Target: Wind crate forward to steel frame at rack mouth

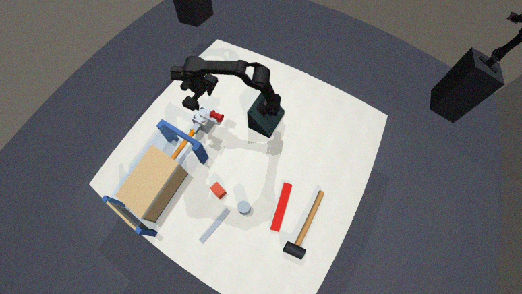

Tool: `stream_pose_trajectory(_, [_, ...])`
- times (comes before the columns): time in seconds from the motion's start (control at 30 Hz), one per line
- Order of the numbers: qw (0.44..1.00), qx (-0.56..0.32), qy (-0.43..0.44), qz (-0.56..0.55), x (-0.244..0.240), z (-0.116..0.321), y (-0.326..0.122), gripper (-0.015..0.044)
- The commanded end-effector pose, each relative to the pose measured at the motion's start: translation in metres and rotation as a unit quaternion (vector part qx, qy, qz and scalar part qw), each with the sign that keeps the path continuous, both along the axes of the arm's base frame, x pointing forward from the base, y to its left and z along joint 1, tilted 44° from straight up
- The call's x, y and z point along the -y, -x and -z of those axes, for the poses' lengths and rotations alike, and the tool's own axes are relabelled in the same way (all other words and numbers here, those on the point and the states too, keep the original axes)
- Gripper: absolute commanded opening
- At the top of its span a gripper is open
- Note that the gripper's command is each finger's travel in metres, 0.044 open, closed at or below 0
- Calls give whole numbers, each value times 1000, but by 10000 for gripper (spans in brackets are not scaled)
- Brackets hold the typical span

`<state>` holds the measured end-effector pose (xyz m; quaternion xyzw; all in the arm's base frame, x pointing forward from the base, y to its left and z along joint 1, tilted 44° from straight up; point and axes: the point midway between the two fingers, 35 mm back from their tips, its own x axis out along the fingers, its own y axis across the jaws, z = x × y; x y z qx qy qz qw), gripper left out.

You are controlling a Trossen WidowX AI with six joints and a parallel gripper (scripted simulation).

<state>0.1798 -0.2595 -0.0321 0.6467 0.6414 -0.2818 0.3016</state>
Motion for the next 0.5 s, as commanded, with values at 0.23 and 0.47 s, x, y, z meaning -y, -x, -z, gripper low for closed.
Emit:
stream_pose_trajectory(0.23, [1000,-7,-10,-6,0,0,0,230])
stream_pose_trajectory(0.47, [1000,-7,-10,-6,0,0,0,46])
